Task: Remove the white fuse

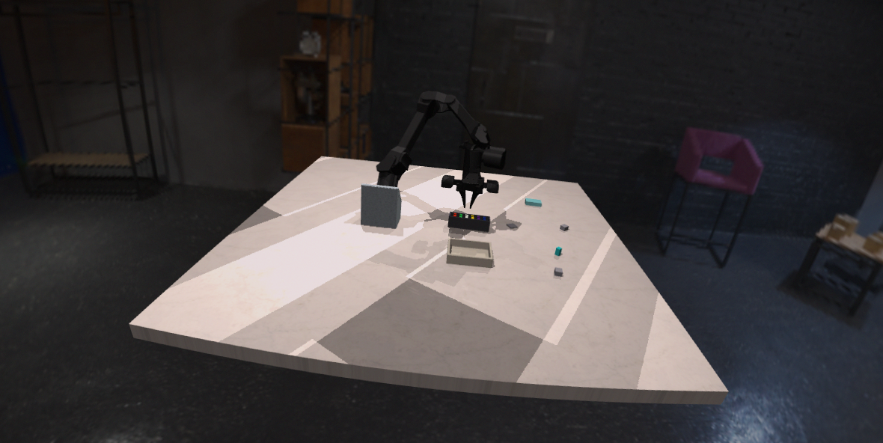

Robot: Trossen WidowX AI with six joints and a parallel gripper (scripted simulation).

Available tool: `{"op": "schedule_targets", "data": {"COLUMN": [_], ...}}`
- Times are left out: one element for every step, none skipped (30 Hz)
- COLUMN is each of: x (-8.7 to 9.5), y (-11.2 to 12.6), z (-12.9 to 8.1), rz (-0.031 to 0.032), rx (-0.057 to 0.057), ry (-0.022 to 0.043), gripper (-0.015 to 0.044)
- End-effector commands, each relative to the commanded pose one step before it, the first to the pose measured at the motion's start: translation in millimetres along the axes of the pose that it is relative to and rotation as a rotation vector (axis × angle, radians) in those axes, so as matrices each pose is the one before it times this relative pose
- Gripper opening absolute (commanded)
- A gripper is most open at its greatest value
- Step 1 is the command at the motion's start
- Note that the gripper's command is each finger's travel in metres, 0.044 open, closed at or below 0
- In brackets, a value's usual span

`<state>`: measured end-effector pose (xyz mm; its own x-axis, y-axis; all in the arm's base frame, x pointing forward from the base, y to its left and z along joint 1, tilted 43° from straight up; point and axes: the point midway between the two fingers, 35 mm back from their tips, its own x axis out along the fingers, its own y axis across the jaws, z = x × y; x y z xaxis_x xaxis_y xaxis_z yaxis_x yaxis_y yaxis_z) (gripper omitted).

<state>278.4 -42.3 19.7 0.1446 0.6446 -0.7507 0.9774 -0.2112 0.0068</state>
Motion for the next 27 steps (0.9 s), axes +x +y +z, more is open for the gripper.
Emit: {"op": "schedule_targets", "data": {"x": [1.41, 0.01, 0.0, 0.16, 0.33, 0.49, 0.64, 0.79, 0.92, 0.98, 0.99, 0.99, 0.99, 0.99, 0.98, 0.98, 0.98, 0.98, 0.98, 0.98, 0.98, 0.98, 0.98, 0.98, 0.98, 0.97, 0.97], "y": [1.75, 0.09, 0.0, 0.01, 0.02, 0.03, 0.03, 0.04, 0.04, 0.04, 0.04, 0.03, 0.03, 0.03, 0.02, 0.02, 0.02, 0.01, 0.01, 0.01, 0.0, 0.0, 0.0, -0.01, -0.01, -0.01, -0.02], "z": [-10.08, -2.54, 0.0, 0.0, 0.01, 0.01, 0.01, 0.01, 0.01, 0.01, 0.01, 0.0, 0.0, 0.0, -0.01, -0.01, -0.01, -0.02, -0.02, -0.03, -0.03, -0.04, -0.04, -0.04, -0.05, -0.06, -0.06], "rz": [-0.01188, -0.00002, 0.0, 0.0, 0.00001, 0.00001, 0.00001, 0.00001, 0.00002, 0.00002, 0.00002, 0.00001, 0.00001, 0.00001, 0.00001, 0.00001, 0.00001, 0.00001, 0.00001, 0.00001, 0.00001, 0.00001, 0.0, 0.0, 0.0, 0.0, 0.0], "rx": [-0.0091, 0.0, 0.0, 0.0, 0.0, 0.0, 0.0, 0.0, 0.0, 0.0, 0.0, 0.0, 0.0, 0.0, 0.0, 0.0, 0.0, 0.0, 0.0, 0.0, 0.0, 0.0, 0.0, 0.0, 0.0, 0.0, 0.0], "ry": [0.03102, 0.00018, 0.0, -0.00001, -0.00001, -0.00002, -0.00002, -0.00002, -0.00002, -0.00002, -0.00001, -0.00001, 0.0, 0.0, 0.00001, 0.00001, 0.00002, 0.00002, 0.00003, 0.00003, 0.00004, 0.00004, 0.00005, 0.00005, 0.00006, 0.00006, 0.00007], "gripper": [0.0074, 0.0074, 0.0074, 0.0074, 0.0074, 0.0074, 0.0074, 0.0074, 0.0074, 0.0074, 0.0074, 0.0074, 0.0074, 0.0074, 0.0074, 0.0074, 0.0074, 0.0074, 0.0074, 0.0074, 0.0074, 0.0074, 0.0074, 0.0074, 0.0074, 0.0074, 0.0074]}}
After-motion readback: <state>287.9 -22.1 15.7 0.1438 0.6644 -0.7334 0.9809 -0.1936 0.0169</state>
